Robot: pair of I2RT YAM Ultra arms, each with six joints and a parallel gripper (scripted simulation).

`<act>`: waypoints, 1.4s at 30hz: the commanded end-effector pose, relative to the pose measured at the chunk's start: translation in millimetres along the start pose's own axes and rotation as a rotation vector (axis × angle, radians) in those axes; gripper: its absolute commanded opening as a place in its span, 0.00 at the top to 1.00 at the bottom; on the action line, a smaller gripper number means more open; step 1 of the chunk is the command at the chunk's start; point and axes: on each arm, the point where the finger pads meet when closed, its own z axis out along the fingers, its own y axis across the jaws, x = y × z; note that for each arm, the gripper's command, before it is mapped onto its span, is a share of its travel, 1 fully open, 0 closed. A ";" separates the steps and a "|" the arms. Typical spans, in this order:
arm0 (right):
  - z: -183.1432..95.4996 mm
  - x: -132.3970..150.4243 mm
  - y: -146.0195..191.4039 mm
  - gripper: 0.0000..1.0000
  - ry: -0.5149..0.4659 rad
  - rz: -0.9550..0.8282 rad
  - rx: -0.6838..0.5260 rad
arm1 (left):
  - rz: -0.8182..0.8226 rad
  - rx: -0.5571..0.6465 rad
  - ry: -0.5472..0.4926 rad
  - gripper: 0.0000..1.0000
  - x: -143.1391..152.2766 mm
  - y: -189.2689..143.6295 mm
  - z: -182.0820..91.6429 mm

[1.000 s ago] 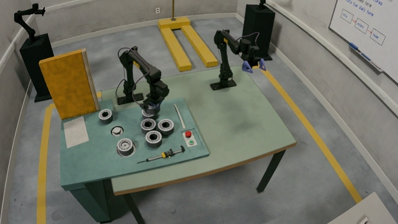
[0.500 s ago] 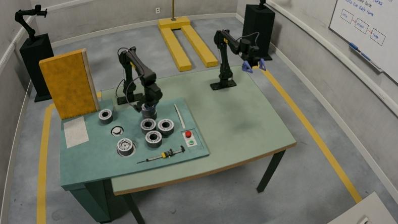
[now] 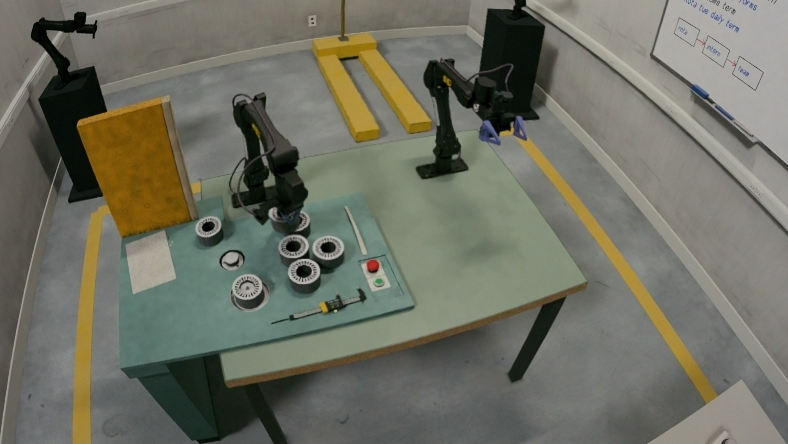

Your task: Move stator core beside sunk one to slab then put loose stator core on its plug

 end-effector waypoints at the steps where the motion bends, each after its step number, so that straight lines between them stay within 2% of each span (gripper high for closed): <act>1: -36.4 -17.7 1.7 1.00 -0.031 0.027 -0.083 | 0.006 -0.004 -0.032 0.00 -13.3 0.2 -9.1; 9: -36.7 -29.0 1.3 1.00 -0.032 0.064 -0.084 | 0.006 -0.004 -0.032 0.00 -13.3 0.2 -9.1; 10: -31.1 -30.2 -0.5 1.00 -0.009 0.079 -0.067 | 0.006 -0.004 -0.032 0.00 -13.3 0.2 -9.1; 19: -36.7 -60.5 2.1 1.00 -0.039 0.157 -0.086 | 0.006 -0.004 -0.032 0.00 -13.3 0.2 -9.1; 21: -23.0 -66.1 3.9 1.00 -0.031 0.173 -0.037 | 0.006 -0.004 -0.032 0.00 -13.3 0.2 -9.1; 28: -39.1 -73.8 4.0 1.00 -0.019 0.211 -0.093 | 0.006 -0.004 -0.032 0.00 -13.3 0.2 -9.1; 31: -36.4 -85.7 0.0 1.00 -0.038 0.239 -0.076 | 0.006 -0.004 -0.032 0.00 -13.3 0.2 -9.1; 32: -23.3 -89.7 0.9 1.00 -0.031 0.248 -0.030 | 0.006 -0.004 -0.032 0.00 -13.3 0.2 -9.1; 36: -37.4 -100.6 -0.5 1.00 -0.043 0.282 -0.076 | 0.006 -0.004 -0.032 0.00 -13.3 0.2 -9.1; 39: -40.0 -107.4 -1.8 1.00 -0.045 0.304 -0.080 | 0.006 -0.004 -0.032 0.00 -13.3 0.2 -9.1; 40: -27.0 -110.2 -0.6 1.00 -0.033 0.311 -0.036 | 0.006 -0.004 -0.032 0.00 -13.3 0.2 -9.1; 42: -35.5 -108.9 -0.2 1.00 -0.041 0.308 -0.067 | 0.006 -0.004 -0.032 0.00 -13.3 0.2 -9.1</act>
